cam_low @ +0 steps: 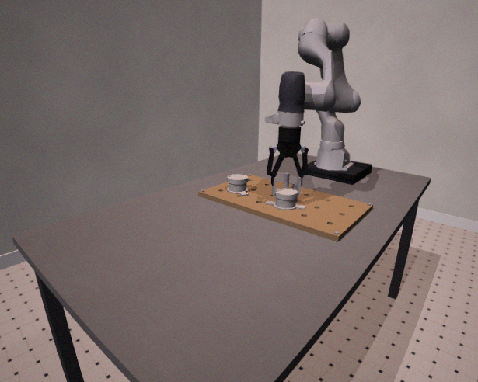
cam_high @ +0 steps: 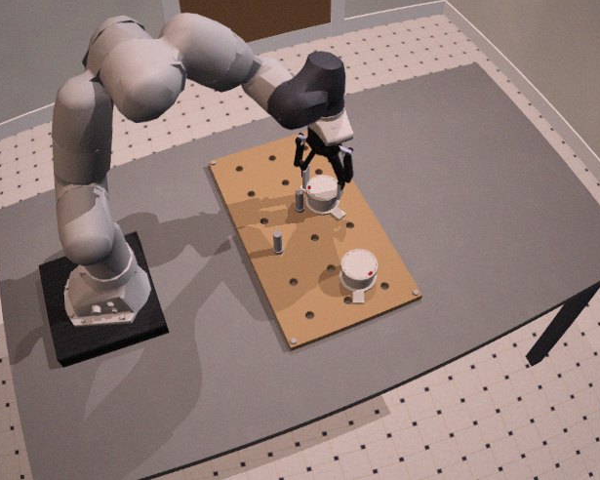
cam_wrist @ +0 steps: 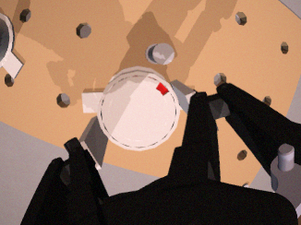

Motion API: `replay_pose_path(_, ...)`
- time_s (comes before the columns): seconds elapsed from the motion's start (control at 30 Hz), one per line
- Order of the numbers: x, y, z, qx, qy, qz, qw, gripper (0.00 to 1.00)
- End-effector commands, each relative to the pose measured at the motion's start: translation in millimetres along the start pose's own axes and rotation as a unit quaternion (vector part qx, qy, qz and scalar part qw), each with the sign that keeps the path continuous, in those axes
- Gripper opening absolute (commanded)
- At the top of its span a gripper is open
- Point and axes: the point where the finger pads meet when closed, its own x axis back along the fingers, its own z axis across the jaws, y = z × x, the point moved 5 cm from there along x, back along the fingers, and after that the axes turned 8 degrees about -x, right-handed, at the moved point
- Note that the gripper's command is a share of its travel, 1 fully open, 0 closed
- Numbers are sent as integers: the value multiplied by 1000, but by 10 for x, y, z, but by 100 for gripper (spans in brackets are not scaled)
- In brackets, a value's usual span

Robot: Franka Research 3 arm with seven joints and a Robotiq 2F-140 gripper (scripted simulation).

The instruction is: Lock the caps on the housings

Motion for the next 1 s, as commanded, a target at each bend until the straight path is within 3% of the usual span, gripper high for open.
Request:
replay_pose_path(0.0, -13, -51, -56, 10, 1, 0, 1000, 10)
replay_pose_path(0.97, -13, -338, -453, 10, 1, 0, 1000, 10)
